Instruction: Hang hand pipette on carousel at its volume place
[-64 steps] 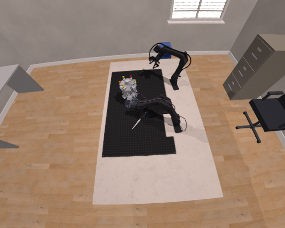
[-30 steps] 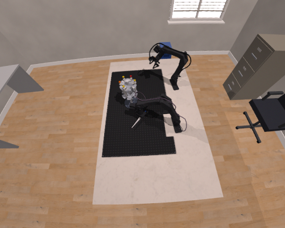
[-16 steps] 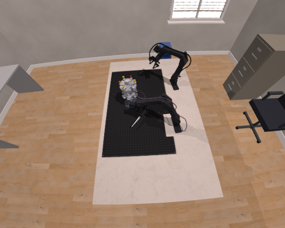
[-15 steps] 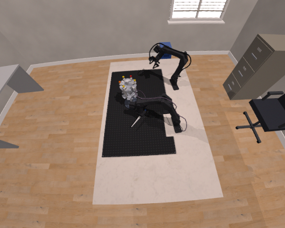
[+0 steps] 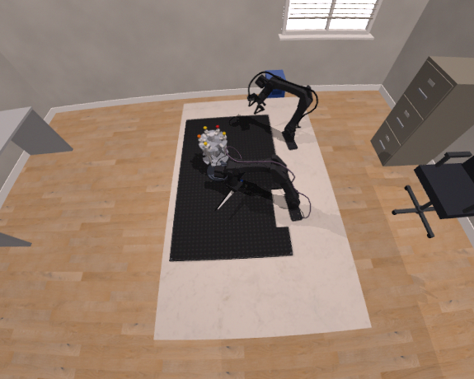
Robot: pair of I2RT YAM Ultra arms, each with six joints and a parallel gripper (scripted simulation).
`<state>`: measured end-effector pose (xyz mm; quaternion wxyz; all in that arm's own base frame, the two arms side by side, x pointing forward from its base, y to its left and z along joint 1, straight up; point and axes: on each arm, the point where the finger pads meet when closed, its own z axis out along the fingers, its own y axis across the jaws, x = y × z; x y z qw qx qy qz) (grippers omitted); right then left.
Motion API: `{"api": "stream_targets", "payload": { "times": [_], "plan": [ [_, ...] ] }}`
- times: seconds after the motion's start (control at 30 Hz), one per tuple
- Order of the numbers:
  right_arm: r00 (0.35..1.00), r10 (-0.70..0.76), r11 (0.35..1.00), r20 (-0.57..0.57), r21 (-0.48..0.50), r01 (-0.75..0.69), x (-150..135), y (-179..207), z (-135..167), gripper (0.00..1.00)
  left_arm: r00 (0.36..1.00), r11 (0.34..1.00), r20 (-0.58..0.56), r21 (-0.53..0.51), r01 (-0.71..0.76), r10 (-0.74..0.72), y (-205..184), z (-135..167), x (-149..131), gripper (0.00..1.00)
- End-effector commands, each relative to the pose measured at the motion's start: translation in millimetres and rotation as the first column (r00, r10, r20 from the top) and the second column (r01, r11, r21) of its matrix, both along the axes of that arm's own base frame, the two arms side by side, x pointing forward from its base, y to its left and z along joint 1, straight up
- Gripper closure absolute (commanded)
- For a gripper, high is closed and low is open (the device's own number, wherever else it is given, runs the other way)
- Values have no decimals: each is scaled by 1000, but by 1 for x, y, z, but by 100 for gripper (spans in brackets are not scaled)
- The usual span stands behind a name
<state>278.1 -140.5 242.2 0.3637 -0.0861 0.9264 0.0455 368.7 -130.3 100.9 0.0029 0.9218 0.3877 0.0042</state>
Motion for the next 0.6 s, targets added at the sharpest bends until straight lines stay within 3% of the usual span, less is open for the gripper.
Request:
{"api": "stream_targets", "payload": {
  "times": [0.0, 0.23, 0.27, 0.57],
  "plan": [
    [999, 5, 1000, 47, -22, -4, 4, -4, 11, 0, 1000, 1000, 25, -15, 5, -5, -2, 27, -2, 88],
    [999, 5, 1000, 47, -22, -4, 4, -4, 11, 0, 1000, 1000, 21, -13, 5, -5, -2, 38, -2, 88],
    [999, 5, 1000, 47, -22, -4, 4, -4, 11, 0, 1000, 1000, 1, -2, 1, -1, 0, 28, -3, 88],
    [999, 5, 1000, 47, -22, -4, 4, -4, 11, 0, 1000, 1000, 1, -2, 1, -1, 0, 28, -3, 88]
  ]
}}
